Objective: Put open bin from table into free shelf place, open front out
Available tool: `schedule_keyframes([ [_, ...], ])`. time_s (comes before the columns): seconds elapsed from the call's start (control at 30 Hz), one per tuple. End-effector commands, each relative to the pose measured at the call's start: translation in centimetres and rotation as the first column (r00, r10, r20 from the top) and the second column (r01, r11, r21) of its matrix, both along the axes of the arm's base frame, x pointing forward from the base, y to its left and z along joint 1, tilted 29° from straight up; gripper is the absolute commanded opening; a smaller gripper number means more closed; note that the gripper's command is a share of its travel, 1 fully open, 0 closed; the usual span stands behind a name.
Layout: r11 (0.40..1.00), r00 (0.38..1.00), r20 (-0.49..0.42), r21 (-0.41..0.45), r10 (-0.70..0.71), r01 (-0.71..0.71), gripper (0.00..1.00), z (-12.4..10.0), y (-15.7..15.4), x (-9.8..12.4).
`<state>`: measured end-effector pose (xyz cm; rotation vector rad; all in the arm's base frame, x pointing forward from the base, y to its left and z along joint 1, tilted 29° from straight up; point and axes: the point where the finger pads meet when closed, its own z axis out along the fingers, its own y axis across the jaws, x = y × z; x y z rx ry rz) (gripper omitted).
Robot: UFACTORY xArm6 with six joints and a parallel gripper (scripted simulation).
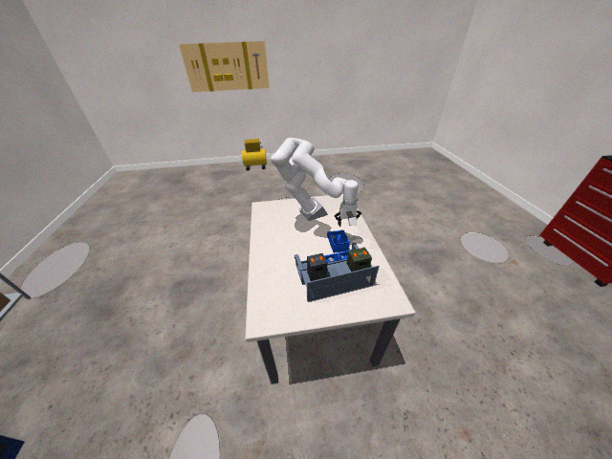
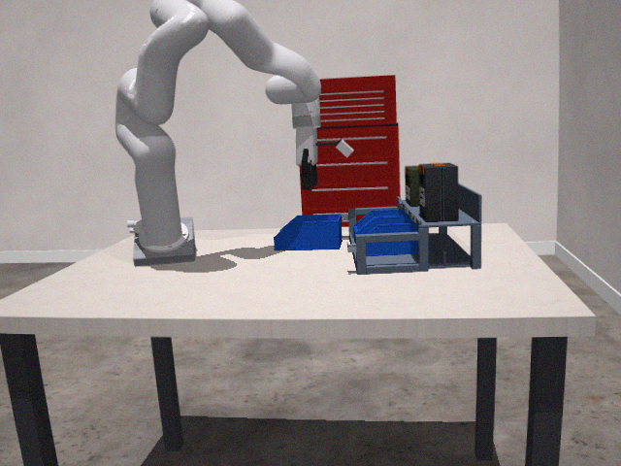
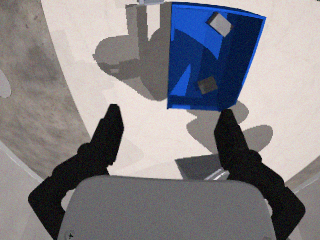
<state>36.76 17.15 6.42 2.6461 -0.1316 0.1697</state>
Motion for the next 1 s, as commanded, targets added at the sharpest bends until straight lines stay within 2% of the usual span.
schedule_keyframes([
  [0.0,1.0,1.0,0.003,0.002,0.001,-0.001,1.0,0.49,0.31,0.04],
  [0.97,1.0,1.0,0.003,0.002,0.001,-0.001,1.0,1.04,0.61,-0.01],
])
